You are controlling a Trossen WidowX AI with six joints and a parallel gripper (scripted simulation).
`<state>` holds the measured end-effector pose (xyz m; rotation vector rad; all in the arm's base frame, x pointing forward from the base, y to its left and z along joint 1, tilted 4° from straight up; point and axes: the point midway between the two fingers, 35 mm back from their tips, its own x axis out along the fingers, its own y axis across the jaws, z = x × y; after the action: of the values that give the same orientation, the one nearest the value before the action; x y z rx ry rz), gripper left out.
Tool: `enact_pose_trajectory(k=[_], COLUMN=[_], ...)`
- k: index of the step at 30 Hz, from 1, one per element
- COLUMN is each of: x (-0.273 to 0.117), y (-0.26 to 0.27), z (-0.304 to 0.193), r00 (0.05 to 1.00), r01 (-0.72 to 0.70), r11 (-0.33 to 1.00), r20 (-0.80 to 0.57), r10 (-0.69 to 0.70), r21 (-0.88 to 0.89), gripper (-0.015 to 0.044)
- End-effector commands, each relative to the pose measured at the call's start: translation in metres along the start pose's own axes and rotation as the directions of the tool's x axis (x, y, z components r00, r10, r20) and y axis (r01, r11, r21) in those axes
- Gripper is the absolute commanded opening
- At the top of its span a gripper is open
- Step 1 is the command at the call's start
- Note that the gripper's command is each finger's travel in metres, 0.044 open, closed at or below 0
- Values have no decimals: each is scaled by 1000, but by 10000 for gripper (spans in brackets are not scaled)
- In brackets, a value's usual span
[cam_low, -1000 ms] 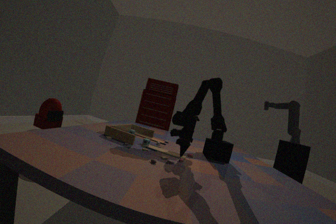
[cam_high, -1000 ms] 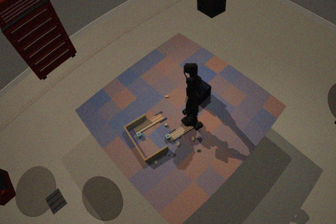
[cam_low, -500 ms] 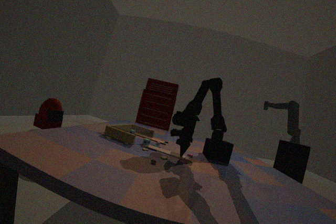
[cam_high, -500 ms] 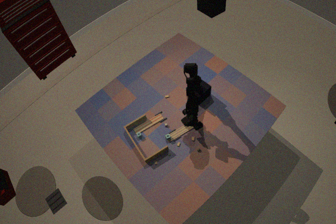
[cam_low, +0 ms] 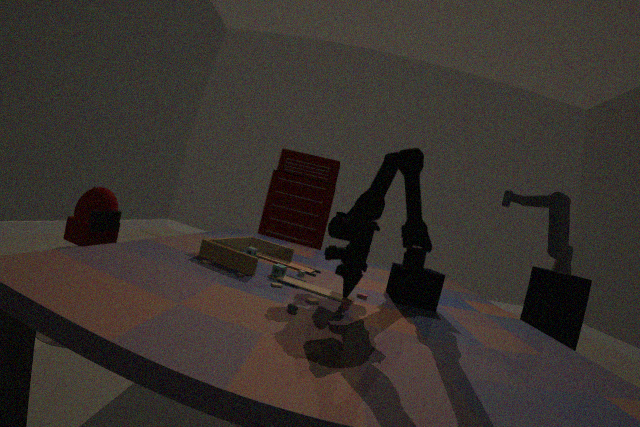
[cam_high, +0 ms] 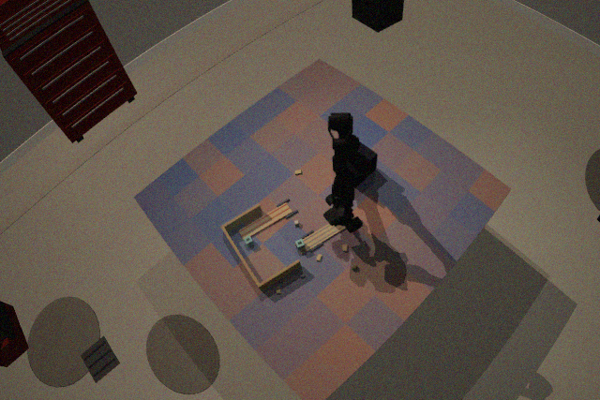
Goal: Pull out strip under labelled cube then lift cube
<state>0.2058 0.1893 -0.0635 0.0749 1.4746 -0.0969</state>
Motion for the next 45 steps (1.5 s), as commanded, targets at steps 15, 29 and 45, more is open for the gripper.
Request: enact_pose_trajectory(k=[15, 29, 45], x=[-42, -44, -50], y=[0, -6, -10], z=[27, 78, 135], r00=[1000, 1000, 1000], r01=[18, 18, 17], r11=[990, 990, 990], r20=[-18, -13, -8], r10=[-15, -16, -16], r21=[137, 141, 141], gripper=[131, 440, 440])
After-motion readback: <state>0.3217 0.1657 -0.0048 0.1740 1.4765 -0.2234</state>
